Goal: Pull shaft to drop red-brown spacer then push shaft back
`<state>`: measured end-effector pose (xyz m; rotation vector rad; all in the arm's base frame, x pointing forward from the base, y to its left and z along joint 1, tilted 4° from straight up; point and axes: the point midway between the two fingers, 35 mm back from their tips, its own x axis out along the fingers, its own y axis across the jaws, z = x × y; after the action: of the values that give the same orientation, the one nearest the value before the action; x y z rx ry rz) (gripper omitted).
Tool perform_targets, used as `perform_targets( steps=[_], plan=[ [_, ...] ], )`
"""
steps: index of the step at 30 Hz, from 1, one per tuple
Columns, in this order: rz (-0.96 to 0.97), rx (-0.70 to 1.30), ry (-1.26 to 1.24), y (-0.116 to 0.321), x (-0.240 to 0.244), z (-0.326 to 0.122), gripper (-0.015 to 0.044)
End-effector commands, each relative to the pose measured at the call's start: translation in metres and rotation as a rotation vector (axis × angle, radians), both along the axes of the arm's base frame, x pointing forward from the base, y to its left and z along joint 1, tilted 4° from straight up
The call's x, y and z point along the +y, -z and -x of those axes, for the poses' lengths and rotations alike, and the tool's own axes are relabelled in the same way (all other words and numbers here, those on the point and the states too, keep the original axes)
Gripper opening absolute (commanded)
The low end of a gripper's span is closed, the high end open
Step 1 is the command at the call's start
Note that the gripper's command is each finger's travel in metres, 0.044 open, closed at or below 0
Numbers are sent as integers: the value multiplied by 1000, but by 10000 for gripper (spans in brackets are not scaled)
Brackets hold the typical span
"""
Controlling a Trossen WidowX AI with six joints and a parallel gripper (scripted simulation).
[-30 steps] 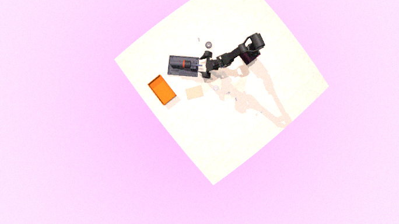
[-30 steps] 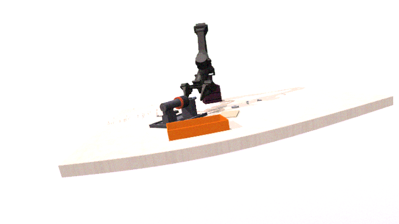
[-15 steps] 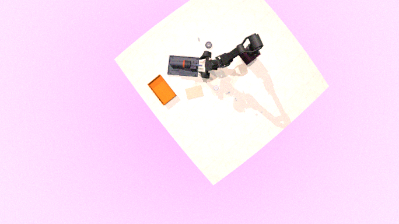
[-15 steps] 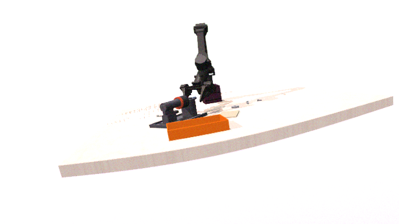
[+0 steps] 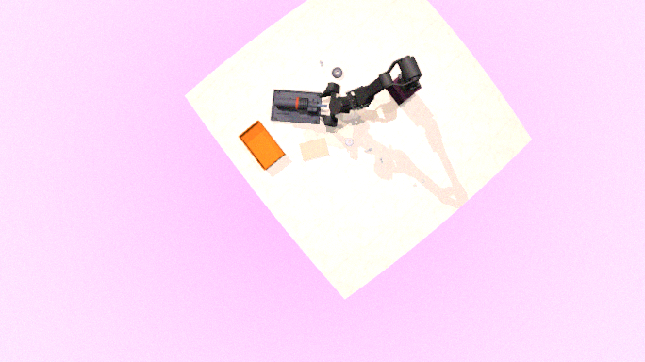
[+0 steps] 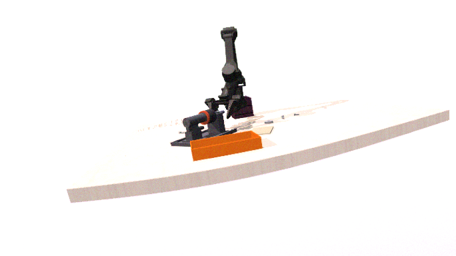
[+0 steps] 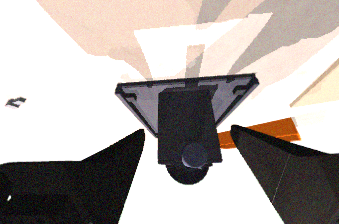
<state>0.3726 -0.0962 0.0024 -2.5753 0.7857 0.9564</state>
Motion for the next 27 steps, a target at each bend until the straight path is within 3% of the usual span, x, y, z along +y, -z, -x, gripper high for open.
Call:
perform_targets(
  steps=[1, 12, 27],
  plan=[
    [0, 0, 0, 0, 0, 0, 309],
    [0, 0, 0, 0, 0, 0, 20],
    [1, 1, -7, 0, 3, 5, 0]
  ],
)
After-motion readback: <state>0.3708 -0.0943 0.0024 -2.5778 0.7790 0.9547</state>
